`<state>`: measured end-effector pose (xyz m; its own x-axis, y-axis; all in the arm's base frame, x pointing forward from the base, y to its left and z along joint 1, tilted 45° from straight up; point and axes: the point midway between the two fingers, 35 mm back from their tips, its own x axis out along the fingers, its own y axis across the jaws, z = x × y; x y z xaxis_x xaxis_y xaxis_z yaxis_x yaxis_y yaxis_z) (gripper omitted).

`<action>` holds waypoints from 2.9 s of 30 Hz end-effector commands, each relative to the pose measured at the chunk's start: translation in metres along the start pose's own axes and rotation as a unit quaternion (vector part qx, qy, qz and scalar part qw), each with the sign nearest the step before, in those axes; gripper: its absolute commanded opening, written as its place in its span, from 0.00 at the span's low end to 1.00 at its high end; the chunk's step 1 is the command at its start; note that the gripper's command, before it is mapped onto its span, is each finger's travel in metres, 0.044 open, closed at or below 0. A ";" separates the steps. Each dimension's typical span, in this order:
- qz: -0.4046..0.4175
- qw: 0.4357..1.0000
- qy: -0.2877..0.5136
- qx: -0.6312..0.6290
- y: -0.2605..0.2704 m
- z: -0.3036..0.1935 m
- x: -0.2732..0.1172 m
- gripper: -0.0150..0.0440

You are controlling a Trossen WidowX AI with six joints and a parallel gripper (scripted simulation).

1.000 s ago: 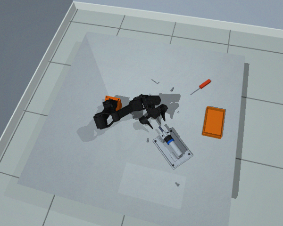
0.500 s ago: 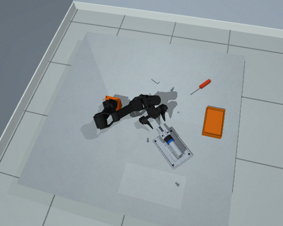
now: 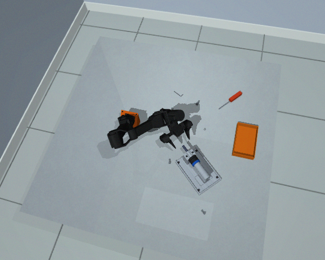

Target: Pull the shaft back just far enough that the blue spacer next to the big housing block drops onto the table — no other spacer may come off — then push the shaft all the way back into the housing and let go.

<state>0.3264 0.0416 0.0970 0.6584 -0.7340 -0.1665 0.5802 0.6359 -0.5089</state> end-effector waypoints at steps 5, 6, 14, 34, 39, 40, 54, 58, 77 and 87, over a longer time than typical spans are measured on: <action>-0.002 1.000 -0.001 -0.003 0.000 0.000 0.001 1.00; -0.002 1.000 0.000 -0.003 0.000 0.000 0.001 1.00; -0.001 1.000 0.003 -0.003 0.001 -0.001 0.014 1.00; -0.003 1.000 -0.002 -0.003 -0.002 0.001 0.042 1.00; -0.003 1.000 -0.002 -0.003 -0.002 0.001 0.042 1.00; -0.003 1.000 -0.002 -0.003 -0.002 0.001 0.042 1.00; -0.003 1.000 -0.002 -0.003 -0.002 0.001 0.042 1.00; -0.003 1.000 -0.002 -0.003 -0.002 0.001 0.042 1.00; -0.003 1.000 -0.002 -0.003 -0.002 0.001 0.058 1.00; -0.003 1.000 -0.002 -0.003 -0.002 0.001 0.060 1.00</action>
<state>0.3641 -0.0039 0.0889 0.6534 -0.7401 -0.1591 0.5846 0.6268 -0.5151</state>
